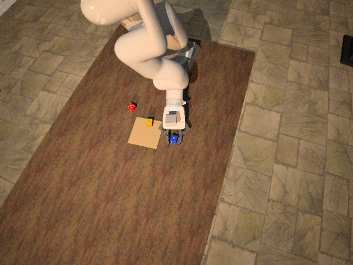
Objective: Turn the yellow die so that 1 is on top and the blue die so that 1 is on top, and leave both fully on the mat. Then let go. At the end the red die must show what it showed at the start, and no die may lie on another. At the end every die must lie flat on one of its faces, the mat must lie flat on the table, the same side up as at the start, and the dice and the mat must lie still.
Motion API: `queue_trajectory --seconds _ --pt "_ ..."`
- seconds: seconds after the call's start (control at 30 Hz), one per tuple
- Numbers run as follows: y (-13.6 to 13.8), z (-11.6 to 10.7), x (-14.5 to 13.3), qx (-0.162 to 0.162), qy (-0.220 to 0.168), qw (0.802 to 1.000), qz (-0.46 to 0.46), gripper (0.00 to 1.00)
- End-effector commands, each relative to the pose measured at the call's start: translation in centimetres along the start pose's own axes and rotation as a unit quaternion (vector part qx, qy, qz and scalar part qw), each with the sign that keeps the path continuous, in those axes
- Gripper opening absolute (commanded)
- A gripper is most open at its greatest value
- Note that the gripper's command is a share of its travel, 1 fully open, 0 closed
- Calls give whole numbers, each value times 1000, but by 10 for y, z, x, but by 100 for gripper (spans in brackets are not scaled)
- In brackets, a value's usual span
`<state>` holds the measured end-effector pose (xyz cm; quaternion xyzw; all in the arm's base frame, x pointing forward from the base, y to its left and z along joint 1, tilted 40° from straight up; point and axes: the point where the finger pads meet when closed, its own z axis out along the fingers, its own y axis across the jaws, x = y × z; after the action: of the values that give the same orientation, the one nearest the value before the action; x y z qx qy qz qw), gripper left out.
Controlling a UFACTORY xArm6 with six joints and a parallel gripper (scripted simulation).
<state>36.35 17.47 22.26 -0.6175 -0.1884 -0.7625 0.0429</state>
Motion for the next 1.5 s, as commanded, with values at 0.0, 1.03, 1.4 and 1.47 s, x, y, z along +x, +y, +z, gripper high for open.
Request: queue_trajectory --seconds 0.0,1.03,1.4,1.47 --pt "0 0 0 0 1 1000 0 47" --pt "0 -49 0 0 1 1000 0 47" --pt "6 -47 2 -15 -2 1000 -10 47" --pt "13 -43 3 -32 -5 999 -21 47"
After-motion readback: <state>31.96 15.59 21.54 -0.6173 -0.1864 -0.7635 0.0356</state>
